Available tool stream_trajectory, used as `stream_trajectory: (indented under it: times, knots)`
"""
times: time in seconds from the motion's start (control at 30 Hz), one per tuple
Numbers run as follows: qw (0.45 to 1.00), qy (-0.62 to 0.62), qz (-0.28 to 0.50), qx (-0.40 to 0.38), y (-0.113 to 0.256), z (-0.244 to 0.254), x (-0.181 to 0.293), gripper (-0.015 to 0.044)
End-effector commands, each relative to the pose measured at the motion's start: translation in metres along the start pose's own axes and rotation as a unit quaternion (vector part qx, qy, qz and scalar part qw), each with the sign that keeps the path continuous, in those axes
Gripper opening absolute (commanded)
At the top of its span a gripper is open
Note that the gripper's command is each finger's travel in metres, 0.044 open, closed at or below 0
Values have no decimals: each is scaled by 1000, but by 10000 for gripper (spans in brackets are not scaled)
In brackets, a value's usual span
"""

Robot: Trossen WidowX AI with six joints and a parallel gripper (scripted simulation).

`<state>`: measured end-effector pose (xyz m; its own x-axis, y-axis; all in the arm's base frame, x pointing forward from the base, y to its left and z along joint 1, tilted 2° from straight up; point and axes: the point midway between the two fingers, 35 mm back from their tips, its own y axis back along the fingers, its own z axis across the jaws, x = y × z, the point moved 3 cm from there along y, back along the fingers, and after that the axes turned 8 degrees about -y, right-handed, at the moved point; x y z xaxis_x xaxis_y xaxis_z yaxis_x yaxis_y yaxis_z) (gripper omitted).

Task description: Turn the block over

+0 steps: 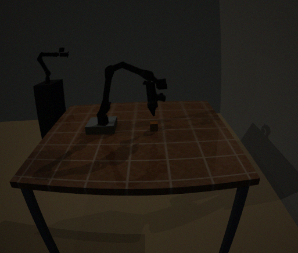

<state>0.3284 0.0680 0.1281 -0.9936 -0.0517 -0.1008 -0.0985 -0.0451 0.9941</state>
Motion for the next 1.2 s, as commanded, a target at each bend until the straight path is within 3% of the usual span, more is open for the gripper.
stream_trajectory:
  times: [0.0,0.13,0.27,1.17]
  knots:
    - [999,2,40,3,3,2,-5,440]
    - [999,2,40,3,0,2,-5,440]
    - [999,2,41,3,-32,2,-2,440]
    - [999,2,41,3,-74,1,1,440]
